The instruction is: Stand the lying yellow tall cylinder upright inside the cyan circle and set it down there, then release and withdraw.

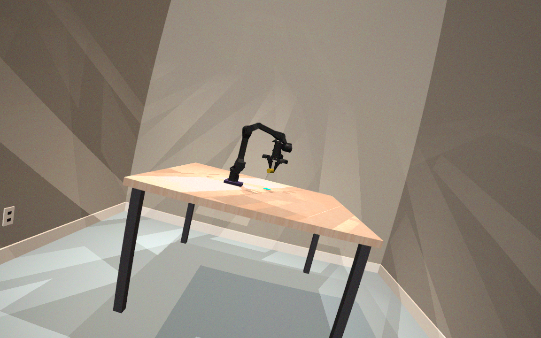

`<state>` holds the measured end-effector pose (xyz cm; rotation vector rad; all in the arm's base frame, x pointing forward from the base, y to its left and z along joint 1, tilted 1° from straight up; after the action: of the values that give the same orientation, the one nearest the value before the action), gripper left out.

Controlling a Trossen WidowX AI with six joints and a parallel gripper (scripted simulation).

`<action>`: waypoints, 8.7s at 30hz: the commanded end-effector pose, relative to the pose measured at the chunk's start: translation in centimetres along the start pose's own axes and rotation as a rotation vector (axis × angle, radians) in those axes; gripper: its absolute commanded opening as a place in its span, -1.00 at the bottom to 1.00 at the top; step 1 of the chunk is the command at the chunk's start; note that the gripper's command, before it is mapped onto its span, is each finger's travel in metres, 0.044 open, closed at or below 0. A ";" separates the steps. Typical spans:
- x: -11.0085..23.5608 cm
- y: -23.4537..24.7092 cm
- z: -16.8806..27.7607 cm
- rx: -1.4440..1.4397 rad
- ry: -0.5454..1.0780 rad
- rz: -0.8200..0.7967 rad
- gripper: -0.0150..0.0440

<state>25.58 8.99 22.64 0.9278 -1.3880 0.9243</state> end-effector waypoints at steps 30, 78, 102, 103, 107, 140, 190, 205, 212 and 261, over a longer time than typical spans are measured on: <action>-1.5 0.0 -1.2 -0.044 -0.183 -0.023 -0.14; -4.2 -1.6 -0.1 -0.176 -0.526 -0.039 -0.14; -5.1 -2.1 0.8 -0.214 -0.694 -0.035 -0.14; -5.1 -2.1 0.8 -0.215 -0.701 -0.035 -0.14; -5.3 -2.2 1.0 -0.219 -0.728 -0.033 -0.14; -6.1 -2.3 2.6 -0.230 -0.949 -0.012 -0.14; -6.3 -1.2 5.3 -0.137 -1.257 0.061 -0.14; -6.3 -0.5 6.2 -0.088 -1.335 0.087 -0.14; -6.3 -0.1 6.6 -0.063 -1.368 0.099 -0.14; -8.0 1.1 8.0 0.039 -1.470 0.142 -0.14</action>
<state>21.74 2.07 15.34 1.6631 -2.6662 0.2547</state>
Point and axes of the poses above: the point midway between the two fingers, 35 mm back from their tips, its own x axis back along the fingers, its own y axis across the jaws, z = x × y, the point moved 6 cm from there along x, back along the fingers, and after that the axes turned 7 degrees about x, right-handed, at the moved point
